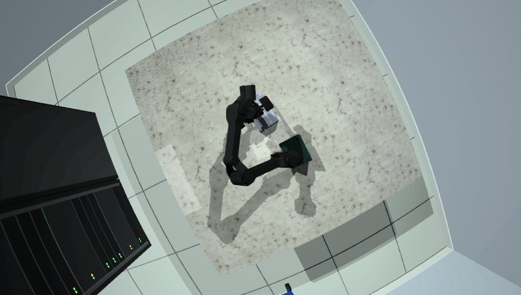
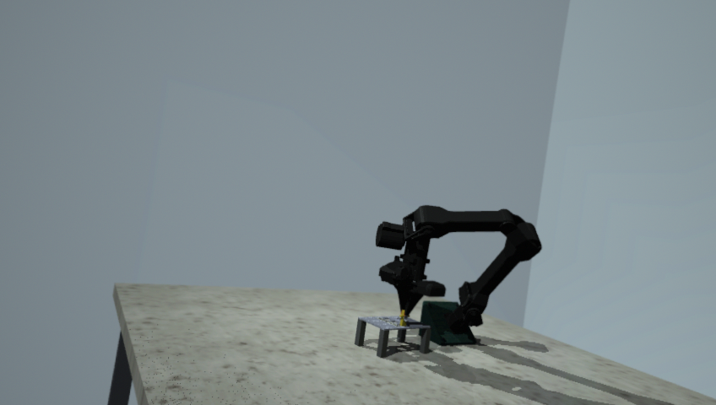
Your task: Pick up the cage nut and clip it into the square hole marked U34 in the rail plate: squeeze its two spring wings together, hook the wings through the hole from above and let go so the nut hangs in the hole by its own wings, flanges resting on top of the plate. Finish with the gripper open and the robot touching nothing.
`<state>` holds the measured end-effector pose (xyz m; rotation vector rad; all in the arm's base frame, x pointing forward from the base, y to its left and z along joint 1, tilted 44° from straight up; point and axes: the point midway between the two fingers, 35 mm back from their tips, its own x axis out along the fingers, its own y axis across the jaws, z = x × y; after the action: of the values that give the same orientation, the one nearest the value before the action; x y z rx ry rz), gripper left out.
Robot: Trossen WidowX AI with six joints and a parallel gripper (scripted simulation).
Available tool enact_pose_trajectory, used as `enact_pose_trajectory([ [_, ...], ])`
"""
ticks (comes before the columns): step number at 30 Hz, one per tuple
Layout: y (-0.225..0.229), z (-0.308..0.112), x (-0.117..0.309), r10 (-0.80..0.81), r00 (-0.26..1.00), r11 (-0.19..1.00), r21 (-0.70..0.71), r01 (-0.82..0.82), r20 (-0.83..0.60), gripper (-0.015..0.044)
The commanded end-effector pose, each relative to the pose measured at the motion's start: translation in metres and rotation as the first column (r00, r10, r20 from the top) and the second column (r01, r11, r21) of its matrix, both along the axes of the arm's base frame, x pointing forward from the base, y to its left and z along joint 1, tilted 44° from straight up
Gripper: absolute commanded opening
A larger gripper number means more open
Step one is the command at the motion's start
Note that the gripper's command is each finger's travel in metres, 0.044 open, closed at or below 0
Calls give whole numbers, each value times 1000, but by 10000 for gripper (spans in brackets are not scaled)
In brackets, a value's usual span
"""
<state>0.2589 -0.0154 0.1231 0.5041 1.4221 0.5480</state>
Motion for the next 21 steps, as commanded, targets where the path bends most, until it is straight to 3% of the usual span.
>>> enact_pose_trajectory([
  [1, 5, -5, 0, -3, 1000, 1000, 3, 3, -1, 27],
  [21, 6, -6, 0, -2, 1000, 1000, 12, 2, -1, 27],
])
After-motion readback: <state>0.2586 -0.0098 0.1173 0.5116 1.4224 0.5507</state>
